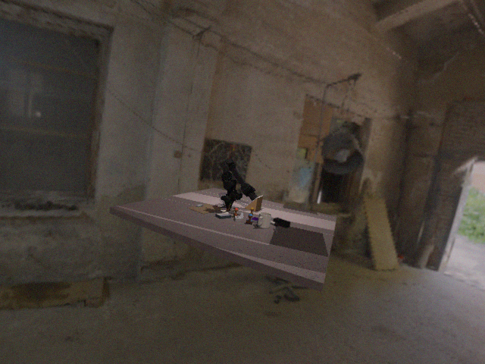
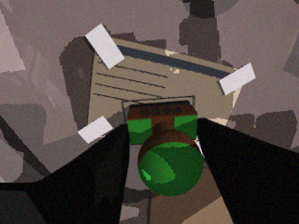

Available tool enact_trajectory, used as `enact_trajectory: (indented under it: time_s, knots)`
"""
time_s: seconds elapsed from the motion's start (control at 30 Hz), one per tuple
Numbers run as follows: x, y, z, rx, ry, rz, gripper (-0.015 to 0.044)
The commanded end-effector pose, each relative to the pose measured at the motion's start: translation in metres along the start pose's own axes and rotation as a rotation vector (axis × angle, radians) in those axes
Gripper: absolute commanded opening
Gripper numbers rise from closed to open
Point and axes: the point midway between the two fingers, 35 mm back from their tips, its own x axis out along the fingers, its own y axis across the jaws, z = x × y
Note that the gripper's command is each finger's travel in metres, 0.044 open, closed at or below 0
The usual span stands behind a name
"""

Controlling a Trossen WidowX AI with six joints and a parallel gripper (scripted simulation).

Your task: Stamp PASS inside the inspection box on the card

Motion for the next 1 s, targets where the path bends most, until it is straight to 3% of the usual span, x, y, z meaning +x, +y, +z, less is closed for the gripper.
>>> enact_trajectory:
  time_s: [0.0, 0.97]
  knots:
    - [0.0007, -0.0001, -0.0007, 0.004, 0.003, 0.001, 0.0]
    - [-0.003, -0.0002, -0.0006, 0.004, 0.003, 0.001, 0.0]
